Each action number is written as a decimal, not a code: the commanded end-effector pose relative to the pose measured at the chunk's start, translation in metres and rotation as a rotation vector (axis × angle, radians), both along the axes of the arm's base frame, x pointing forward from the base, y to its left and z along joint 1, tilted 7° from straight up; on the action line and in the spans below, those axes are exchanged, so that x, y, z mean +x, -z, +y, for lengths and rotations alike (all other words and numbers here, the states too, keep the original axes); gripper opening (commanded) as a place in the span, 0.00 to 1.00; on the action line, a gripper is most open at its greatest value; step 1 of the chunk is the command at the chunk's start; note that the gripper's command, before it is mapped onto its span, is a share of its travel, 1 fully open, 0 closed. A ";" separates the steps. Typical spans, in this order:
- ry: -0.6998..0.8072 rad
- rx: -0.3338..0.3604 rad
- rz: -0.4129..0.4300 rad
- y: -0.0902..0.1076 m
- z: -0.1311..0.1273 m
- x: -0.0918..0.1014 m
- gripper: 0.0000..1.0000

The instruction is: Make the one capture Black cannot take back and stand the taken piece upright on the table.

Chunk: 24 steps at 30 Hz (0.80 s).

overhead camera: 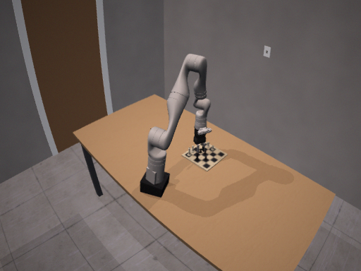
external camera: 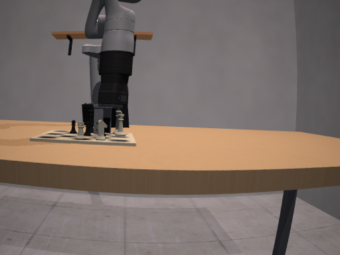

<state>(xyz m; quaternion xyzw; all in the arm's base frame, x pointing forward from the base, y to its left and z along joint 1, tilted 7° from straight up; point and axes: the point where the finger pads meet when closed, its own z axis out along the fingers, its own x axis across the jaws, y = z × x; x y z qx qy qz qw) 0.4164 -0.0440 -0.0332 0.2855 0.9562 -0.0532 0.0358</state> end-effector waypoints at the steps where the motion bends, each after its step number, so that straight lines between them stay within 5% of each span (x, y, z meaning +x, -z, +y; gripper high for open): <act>1: 0.000 0.000 -0.002 -0.001 0.000 0.001 0.68; 2: 0.000 0.000 -0.002 -0.001 0.000 0.001 0.68; 3: 0.000 0.000 -0.002 -0.001 0.000 0.001 0.00; 24: 0.000 0.000 -0.002 -0.001 0.000 0.001 0.00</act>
